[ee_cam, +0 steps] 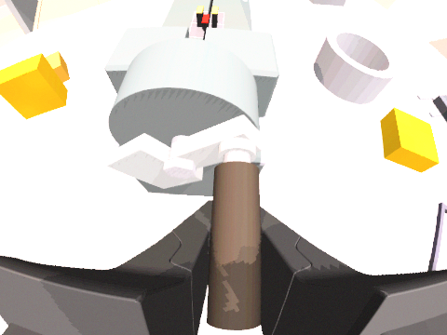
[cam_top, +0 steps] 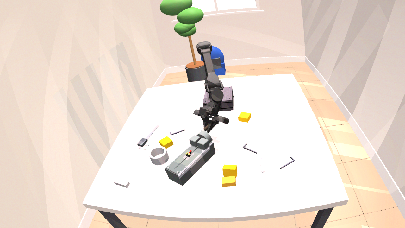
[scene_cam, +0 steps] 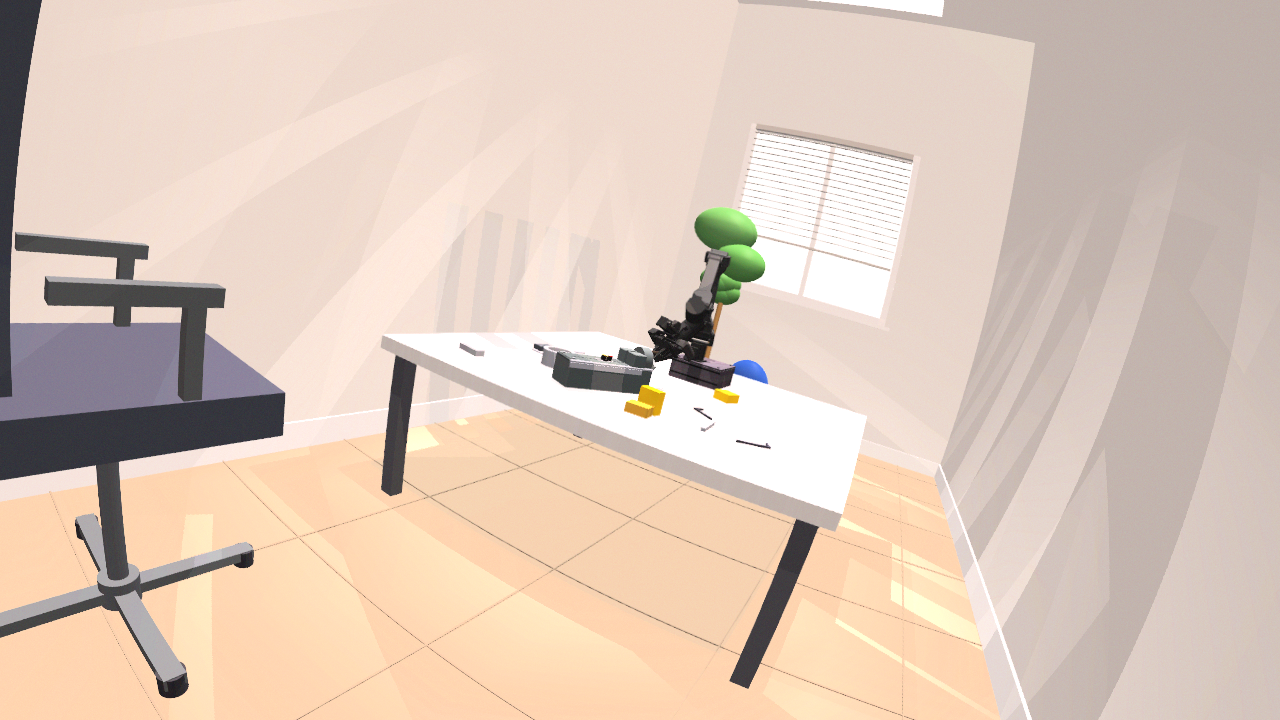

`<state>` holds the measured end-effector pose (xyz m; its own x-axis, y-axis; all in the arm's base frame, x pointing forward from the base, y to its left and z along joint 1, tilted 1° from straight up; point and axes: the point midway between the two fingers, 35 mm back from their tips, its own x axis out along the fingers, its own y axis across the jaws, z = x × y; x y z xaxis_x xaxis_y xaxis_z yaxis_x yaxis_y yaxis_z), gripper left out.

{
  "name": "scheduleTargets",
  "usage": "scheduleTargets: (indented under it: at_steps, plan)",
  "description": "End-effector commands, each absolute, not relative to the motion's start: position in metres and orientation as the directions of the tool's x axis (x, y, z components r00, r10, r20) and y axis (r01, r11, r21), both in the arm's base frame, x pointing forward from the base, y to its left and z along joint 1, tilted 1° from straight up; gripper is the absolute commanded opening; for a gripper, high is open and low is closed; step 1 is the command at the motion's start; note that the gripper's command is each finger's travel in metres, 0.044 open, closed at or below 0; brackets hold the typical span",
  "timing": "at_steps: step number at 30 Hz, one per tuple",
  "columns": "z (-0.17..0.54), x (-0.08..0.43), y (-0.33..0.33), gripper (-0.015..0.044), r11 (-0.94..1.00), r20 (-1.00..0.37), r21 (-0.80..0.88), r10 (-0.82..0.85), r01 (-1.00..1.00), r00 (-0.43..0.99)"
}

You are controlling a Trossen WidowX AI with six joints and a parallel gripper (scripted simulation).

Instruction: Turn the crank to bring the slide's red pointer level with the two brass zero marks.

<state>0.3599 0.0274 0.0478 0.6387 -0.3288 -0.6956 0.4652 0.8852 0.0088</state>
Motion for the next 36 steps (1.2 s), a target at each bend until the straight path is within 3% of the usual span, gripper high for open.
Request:
scheduleTargets:
  at_steps: [1, 36]
  plan:
    - [0.0554, 0.362, 0.0329, 0.0, 0.888, -0.684, 0.016, -0.326, 0.46, 0.653]
    - [0.0596, 0.3651, 0.0391, 0.0, 0.888, -0.684, 0.017, -0.326, 0.46, 0.653]
